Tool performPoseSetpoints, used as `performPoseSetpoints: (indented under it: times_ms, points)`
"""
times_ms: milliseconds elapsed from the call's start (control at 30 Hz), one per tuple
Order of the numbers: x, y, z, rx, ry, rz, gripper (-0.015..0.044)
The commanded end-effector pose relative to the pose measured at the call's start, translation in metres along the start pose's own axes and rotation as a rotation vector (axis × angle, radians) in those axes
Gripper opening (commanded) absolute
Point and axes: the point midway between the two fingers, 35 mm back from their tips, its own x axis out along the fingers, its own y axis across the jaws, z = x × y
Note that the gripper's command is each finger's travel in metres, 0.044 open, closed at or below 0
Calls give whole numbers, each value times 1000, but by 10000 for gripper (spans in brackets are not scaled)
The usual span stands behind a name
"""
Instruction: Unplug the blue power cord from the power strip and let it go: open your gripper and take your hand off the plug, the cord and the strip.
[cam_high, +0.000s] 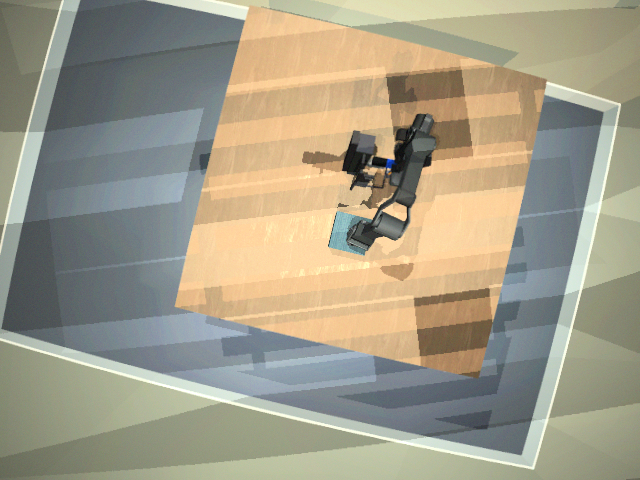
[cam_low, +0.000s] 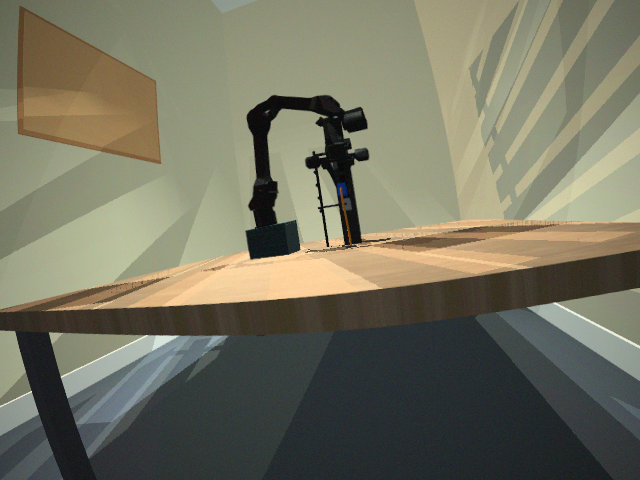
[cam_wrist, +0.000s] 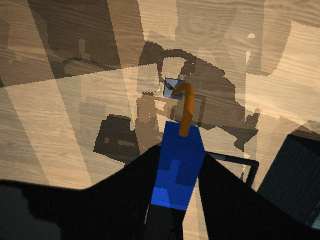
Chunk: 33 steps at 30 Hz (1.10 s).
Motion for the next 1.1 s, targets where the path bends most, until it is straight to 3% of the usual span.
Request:
performPoseSetpoints:
  times_ms: [0,400,533,667,1067]
  points:
    - [-1,0,12,20,-7,10,26]
    - [0,0,0,21,-5,10,341]
    - [-5,1,21,21,-7,10,440]
    - [-12,-2,58,21,-12,10,440]
    - [-13,-2,60,21,-12,10,440]
